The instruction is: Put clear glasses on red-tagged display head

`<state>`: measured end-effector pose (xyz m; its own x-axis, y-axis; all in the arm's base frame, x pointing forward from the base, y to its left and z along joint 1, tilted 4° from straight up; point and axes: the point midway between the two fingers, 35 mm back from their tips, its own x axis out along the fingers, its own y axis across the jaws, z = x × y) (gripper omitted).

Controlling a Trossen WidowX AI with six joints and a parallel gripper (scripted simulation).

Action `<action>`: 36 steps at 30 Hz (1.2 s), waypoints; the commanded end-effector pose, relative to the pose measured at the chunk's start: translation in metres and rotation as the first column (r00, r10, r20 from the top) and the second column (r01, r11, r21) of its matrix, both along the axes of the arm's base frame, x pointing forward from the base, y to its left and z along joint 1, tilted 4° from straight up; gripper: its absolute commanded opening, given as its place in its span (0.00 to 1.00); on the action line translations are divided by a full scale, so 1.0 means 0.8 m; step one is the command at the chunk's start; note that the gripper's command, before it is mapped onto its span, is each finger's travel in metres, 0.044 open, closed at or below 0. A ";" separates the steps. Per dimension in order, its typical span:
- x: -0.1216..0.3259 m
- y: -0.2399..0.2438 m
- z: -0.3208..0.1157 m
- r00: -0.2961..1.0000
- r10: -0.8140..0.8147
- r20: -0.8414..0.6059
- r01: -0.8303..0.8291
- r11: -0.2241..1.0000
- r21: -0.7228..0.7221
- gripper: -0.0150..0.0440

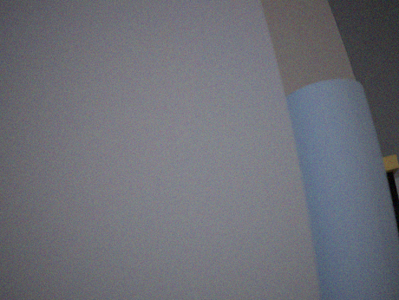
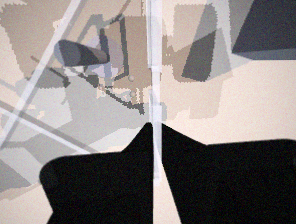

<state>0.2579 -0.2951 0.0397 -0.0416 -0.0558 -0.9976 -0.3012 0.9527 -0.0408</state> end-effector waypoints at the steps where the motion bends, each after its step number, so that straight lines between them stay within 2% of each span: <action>1: -0.003 -0.007 -0.001 1.000 0.000 -0.005 0.000 1.000 -0.002 0.25; 36: -0.027 -0.040 0.003 1.000 0.000 -0.007 0.000 1.000 -0.005 0.25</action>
<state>0.2404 -0.3231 0.0418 -0.0416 -0.0578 -0.9975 -0.3009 0.9527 -0.0427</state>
